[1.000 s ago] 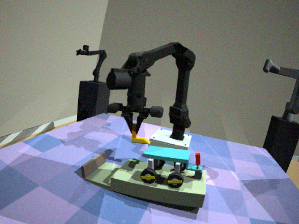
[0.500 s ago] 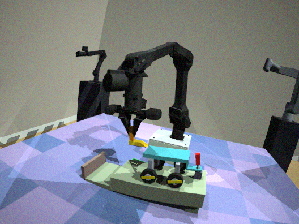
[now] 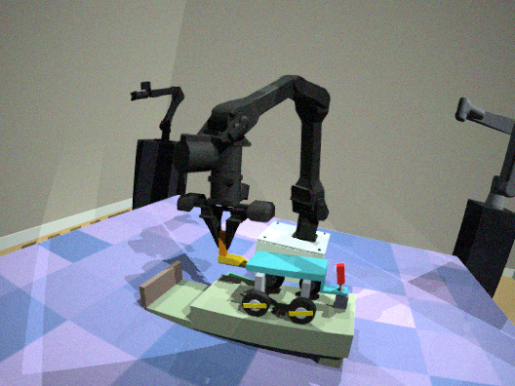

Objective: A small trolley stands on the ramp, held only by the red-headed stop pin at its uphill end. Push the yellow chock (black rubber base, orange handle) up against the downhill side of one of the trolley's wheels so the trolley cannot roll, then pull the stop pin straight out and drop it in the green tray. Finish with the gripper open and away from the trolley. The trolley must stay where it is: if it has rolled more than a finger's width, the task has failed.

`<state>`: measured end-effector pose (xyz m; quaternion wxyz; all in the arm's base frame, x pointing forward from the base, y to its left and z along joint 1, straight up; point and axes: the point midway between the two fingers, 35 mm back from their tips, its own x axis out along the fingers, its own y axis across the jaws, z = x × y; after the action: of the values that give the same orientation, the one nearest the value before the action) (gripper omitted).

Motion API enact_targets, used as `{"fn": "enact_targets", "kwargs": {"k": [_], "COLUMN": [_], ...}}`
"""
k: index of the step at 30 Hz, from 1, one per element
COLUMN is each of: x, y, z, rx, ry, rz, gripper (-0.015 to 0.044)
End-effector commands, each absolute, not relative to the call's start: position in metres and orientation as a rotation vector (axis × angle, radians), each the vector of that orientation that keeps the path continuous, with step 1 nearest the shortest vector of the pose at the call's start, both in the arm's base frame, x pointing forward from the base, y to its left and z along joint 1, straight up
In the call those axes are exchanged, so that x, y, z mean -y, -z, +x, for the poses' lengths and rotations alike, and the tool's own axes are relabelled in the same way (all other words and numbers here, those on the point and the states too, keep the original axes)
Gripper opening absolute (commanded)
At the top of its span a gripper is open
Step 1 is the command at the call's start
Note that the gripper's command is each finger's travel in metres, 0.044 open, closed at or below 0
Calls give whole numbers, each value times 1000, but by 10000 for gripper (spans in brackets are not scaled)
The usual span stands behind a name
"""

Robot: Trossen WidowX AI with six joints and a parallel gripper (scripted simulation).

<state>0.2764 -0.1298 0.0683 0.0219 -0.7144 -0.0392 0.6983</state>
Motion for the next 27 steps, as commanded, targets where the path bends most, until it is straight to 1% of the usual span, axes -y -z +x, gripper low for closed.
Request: {"fn": "enact_targets", "kwargs": {"k": [1,12,27], "x": [128,123,112], "y": [-57,-29,-31], "z": [276,276,276], "rx": [125,126,127], "ry": [-2160,-2160,-2159], "rz": [-2204,-2204,-2203], "gripper": [0,0,0]}}
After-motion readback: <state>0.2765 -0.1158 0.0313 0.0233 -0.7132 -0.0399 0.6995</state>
